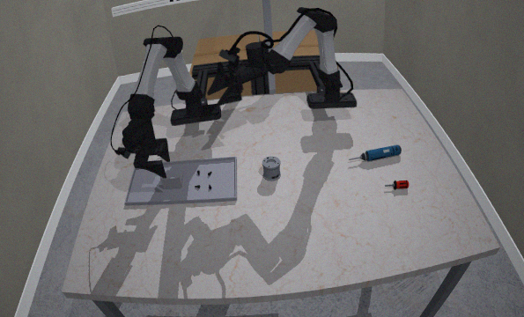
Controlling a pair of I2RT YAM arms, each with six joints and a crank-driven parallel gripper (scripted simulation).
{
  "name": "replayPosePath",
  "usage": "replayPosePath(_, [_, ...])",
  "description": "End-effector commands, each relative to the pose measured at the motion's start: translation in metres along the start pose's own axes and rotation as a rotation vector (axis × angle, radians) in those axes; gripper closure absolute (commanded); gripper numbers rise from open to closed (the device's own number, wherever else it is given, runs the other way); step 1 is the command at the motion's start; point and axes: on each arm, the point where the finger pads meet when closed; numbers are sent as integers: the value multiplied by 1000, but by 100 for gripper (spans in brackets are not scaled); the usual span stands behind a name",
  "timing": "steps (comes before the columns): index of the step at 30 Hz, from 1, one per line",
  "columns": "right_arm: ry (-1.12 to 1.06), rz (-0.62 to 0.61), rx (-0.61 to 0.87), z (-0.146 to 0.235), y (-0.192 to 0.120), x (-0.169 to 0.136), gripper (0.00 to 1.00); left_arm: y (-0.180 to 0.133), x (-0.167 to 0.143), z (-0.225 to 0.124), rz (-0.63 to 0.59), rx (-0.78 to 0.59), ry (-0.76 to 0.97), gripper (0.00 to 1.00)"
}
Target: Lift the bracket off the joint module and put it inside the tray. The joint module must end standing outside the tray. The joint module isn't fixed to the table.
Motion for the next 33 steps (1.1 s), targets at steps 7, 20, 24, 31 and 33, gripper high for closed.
replayPosePath(7, [-2,0,17,4,-34,0,0,14,8,2,-43,24,-9,0])
replayPosePath(20, [-2,-1,23,6,-34,0,0,17,1,1,-31,23,-9,0])
replayPosePath(24, [-2,-1,23,6,-34,0,0,17,0,1,-30,23,-9,0])
replayPosePath(31, [-2,-1,23,6,-34,0,0,17,0,1,-30,23,-9,0])
replayPosePath(33, [-2,-1,23,6,-34,0,0,17,0,1,-30,23,-9,0])
Point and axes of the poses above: on each arm, the point where the finger pads meet when closed, its own y axis out along the fingers, its own z axis across the jaws, x = y × z, and after that the axes turned 11 degrees about y, right-handed
